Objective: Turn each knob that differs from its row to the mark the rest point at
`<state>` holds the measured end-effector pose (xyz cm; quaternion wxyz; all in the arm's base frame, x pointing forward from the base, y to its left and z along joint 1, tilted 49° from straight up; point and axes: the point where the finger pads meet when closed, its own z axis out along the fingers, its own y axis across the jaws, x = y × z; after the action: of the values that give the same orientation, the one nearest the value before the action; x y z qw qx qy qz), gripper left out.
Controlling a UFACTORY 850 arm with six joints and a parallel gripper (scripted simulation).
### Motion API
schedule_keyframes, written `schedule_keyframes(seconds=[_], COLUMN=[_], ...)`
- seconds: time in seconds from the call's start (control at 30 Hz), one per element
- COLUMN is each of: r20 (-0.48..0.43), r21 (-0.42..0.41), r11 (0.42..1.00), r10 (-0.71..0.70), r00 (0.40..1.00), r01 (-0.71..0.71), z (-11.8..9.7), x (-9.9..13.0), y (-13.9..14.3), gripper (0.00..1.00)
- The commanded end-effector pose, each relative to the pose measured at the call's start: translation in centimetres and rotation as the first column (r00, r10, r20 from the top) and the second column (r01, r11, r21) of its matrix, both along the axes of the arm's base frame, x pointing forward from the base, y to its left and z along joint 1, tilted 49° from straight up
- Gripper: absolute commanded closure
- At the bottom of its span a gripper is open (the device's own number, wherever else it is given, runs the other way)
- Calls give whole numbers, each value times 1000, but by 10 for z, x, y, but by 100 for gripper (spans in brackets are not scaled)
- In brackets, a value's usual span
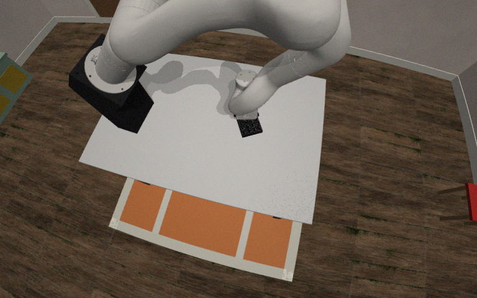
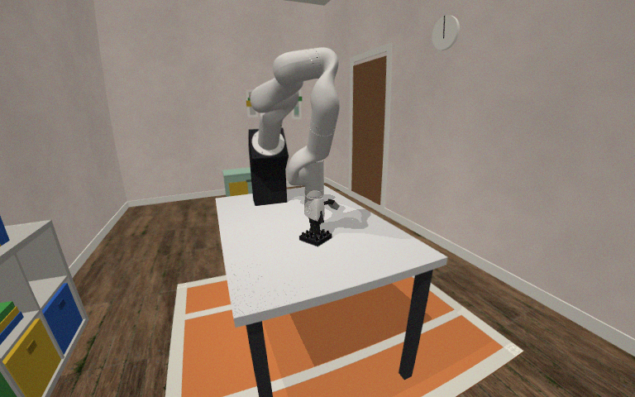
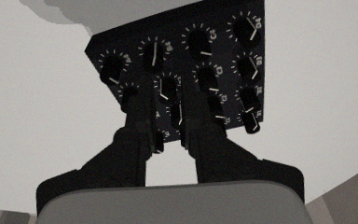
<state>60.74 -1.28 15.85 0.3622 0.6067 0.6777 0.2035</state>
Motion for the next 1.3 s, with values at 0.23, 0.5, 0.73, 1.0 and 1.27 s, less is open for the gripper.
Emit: schedule_keyframes(seconds=[0.23,0.5,0.73,1.0,1.27], r20=[0,0,0,0,0], r21=[0,0,0,0,0], r11=[1000,1000,1000,1000,1000], r10=[0,0,0,0,0], r00=[1000,1000,1000,1000,1000], r01=[0,0,0,0,0], z=[0,0,0,0,0], x=[0,0,0,0,0], y=[0,0,0,0,0], gripper=[81,92,92,92,92])
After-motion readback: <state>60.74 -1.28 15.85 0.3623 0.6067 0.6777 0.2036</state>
